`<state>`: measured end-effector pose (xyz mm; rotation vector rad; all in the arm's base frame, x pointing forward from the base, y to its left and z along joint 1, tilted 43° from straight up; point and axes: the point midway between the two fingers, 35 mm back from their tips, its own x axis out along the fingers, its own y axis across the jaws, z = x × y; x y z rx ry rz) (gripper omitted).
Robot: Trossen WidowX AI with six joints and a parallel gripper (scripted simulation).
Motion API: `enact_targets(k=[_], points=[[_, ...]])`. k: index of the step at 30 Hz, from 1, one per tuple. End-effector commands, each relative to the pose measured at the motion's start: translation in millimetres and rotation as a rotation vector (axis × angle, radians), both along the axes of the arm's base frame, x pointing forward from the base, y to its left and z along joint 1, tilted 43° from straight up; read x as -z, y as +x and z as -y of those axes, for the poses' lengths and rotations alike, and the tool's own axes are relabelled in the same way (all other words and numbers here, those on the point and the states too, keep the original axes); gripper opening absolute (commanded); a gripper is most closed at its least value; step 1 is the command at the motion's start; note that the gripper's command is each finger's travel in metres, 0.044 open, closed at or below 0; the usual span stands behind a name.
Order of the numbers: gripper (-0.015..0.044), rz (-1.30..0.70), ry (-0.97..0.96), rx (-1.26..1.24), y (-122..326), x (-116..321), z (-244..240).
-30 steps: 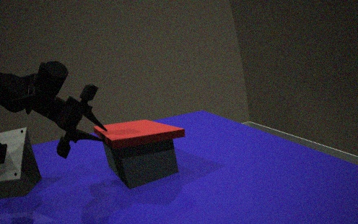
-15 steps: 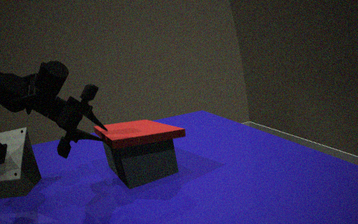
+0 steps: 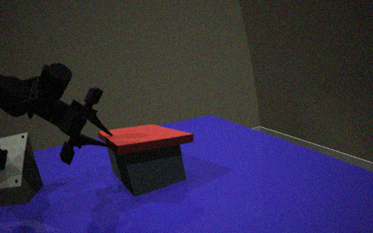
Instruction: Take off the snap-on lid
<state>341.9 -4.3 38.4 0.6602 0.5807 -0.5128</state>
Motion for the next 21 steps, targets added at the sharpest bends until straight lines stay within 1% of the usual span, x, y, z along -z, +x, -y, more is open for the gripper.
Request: enact_targets(k=[1, 21], points=[[0.0000, 0.001, 0.001, 0.002, 1, 0, 0], [0.0000, 0.000, -0.001, 0.006, 3, -14, -15]])
